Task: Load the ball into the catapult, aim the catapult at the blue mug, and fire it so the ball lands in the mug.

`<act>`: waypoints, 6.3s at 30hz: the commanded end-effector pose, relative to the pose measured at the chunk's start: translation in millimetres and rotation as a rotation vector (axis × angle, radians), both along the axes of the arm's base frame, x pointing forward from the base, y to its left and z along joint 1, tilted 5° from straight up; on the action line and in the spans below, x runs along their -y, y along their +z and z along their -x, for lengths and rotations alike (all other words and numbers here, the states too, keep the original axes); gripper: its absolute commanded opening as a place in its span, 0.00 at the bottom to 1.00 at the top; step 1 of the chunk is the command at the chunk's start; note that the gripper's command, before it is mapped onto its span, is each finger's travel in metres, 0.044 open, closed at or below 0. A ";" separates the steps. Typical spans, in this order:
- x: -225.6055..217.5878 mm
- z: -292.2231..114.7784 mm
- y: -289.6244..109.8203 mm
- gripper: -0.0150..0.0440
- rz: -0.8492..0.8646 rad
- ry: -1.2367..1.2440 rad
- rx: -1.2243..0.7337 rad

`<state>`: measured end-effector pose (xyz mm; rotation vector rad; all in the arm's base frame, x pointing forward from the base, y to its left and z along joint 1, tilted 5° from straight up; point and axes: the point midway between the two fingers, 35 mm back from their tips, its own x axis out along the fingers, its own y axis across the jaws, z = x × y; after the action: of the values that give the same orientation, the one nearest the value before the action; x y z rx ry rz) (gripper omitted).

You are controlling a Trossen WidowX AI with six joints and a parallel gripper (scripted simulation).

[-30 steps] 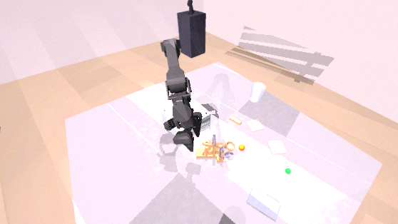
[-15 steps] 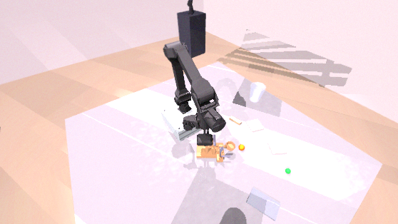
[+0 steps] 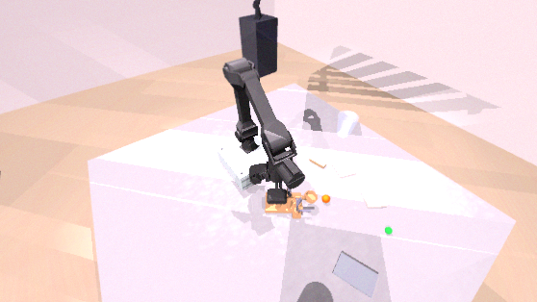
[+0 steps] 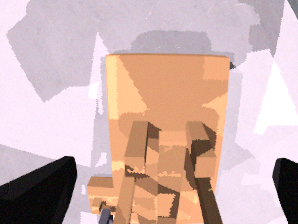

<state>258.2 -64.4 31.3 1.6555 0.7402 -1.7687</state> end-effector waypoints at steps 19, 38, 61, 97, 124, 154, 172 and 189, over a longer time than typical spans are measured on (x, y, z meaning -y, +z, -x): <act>2.4 -1.5 -34.3 1.00 0.006 0.003 0.006; 2.3 -0.6 -52.2 0.87 0.003 0.000 0.009; -0.1 -2.9 -2.3 0.25 0.002 0.006 0.009; 116.3 -59.5 1.9 0.25 -0.017 0.913 -0.044; 119.4 -60.3 -39.5 0.25 -0.017 0.913 -0.044; 115.1 -64.2 32.7 1.00 -0.023 0.910 -0.049; 115.2 -60.7 7.4 1.00 -0.017 0.916 -0.044; 117.1 -60.5 -11.9 1.00 -0.017 0.916 -0.044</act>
<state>319.7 -181.7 27.1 1.0049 1.2633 -1.1275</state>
